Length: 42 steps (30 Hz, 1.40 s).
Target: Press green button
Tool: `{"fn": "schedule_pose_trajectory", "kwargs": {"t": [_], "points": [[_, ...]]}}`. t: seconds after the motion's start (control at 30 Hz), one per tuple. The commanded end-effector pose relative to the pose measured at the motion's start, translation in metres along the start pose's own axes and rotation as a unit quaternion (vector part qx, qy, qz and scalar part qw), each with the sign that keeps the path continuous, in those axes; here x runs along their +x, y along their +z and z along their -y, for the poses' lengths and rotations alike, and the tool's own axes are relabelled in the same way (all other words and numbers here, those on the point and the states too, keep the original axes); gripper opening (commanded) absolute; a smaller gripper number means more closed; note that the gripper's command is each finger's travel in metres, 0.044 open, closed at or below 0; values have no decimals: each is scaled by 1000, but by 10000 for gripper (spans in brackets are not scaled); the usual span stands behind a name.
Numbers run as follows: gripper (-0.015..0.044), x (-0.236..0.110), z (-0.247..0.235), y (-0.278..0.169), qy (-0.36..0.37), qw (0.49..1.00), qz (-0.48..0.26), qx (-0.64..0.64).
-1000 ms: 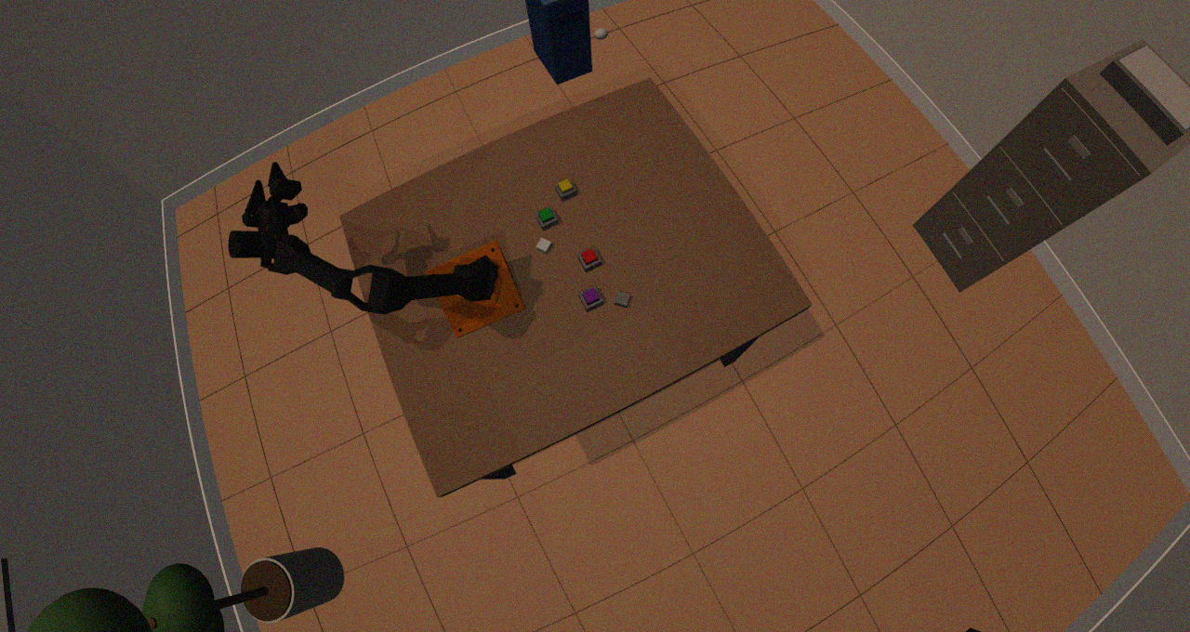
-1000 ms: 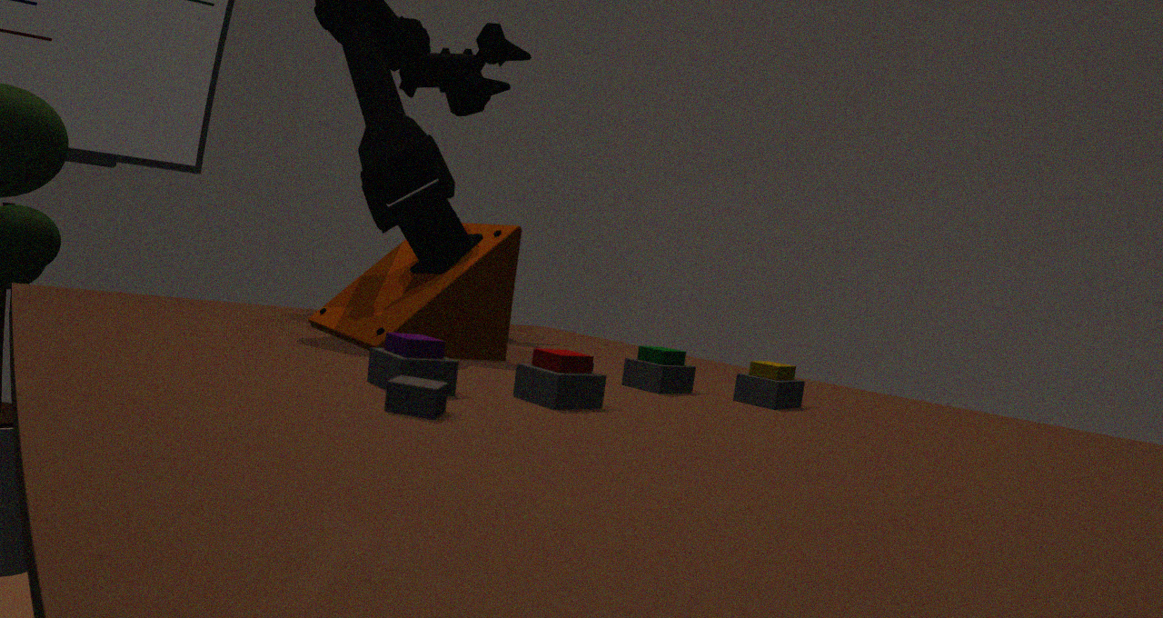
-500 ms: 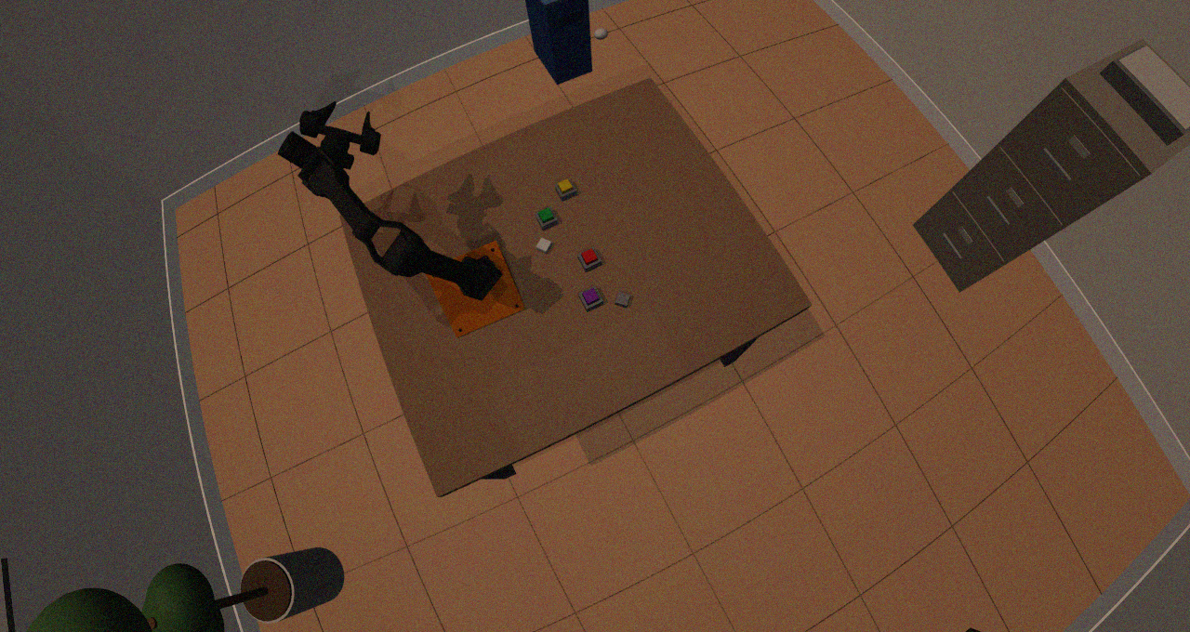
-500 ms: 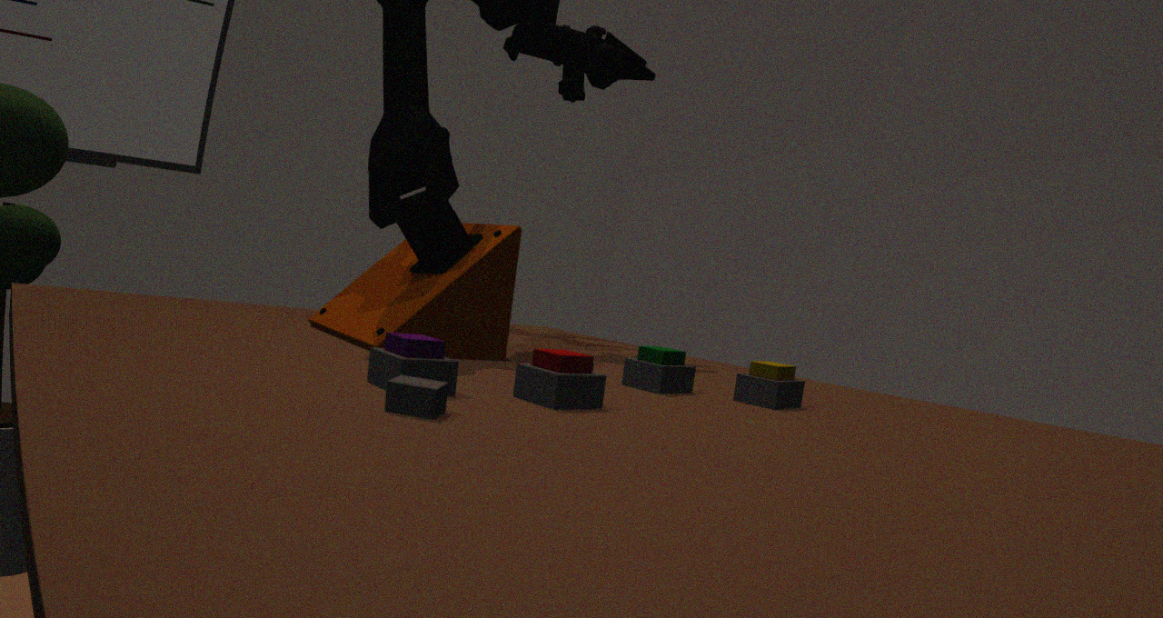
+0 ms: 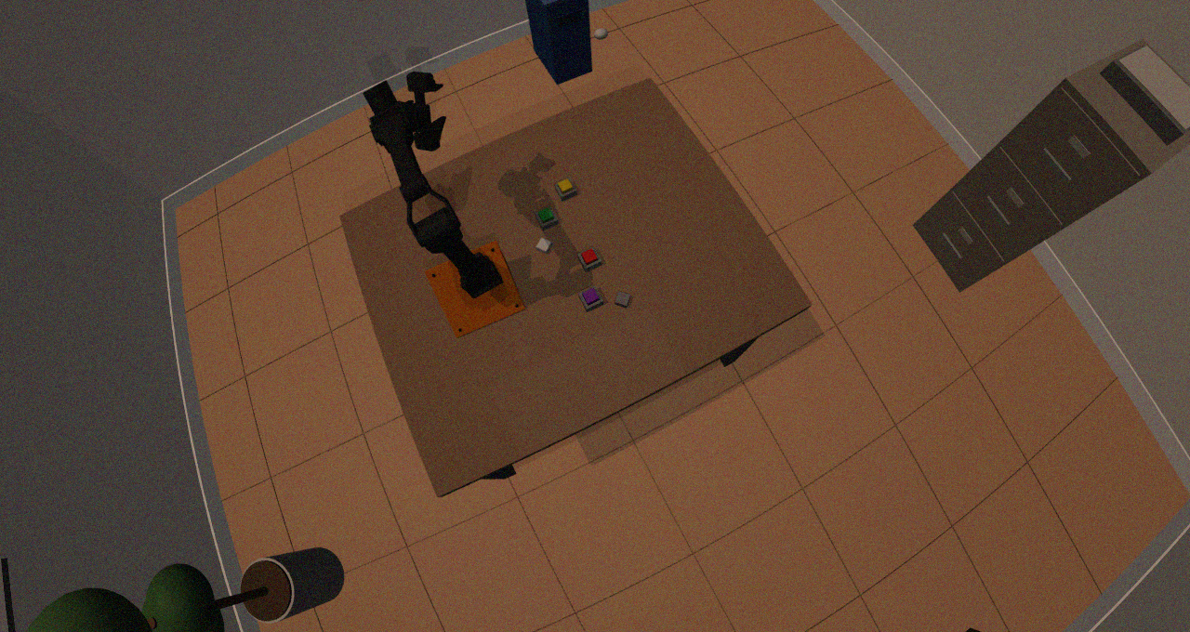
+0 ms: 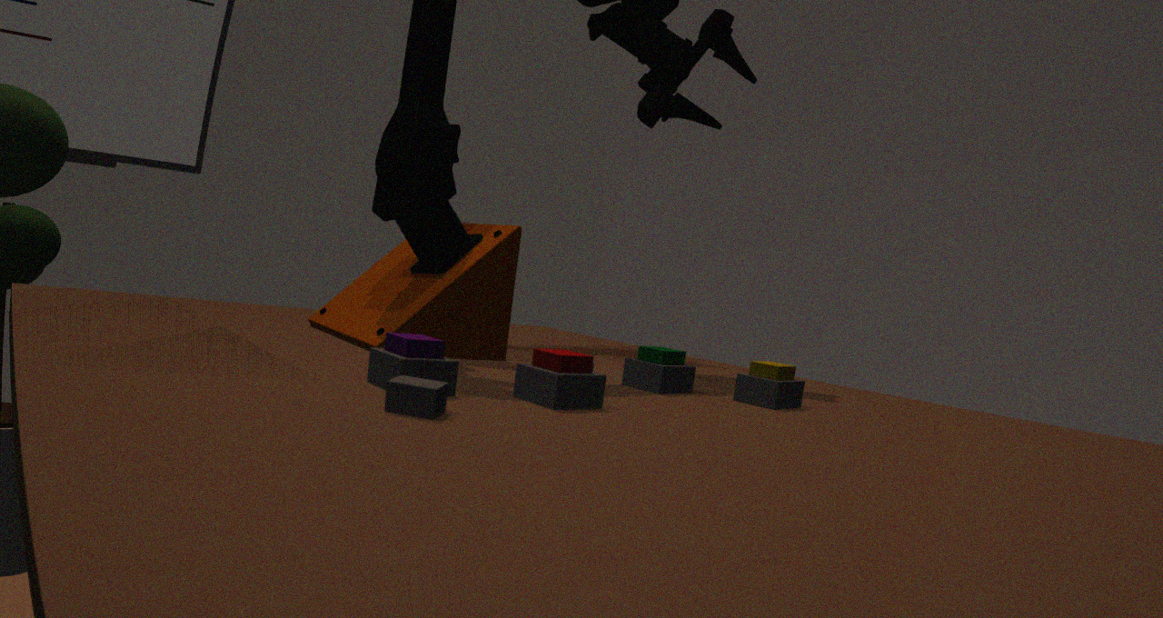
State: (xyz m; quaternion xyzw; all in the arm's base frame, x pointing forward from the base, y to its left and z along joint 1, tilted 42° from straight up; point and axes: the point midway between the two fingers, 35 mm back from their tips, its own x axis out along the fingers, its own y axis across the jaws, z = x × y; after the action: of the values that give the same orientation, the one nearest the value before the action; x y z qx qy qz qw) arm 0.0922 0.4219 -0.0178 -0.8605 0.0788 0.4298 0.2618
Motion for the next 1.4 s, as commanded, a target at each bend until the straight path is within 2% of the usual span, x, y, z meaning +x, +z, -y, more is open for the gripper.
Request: {"fn": "schedule_pose_trajectory", "kwargs": {"t": [0.0,0.17,0.37,0.53,0.8,1.07,1.27,1.37], "points": [[400,35,-29,-58,84,976,-46,194],[400,60,-60,-110,149,907,-109,377],[400,76,-106,-165,204,768,-205,571],[400,80,-150,-204,227,612,-296,697],[400,67,-219,-250,217,318,-448,807],[400,66,-221,-251,216,307,-453,809],[243,96,-273,-247,215,307,-453,809],[164,97,-275,-247,215,307,-453,809]]}}
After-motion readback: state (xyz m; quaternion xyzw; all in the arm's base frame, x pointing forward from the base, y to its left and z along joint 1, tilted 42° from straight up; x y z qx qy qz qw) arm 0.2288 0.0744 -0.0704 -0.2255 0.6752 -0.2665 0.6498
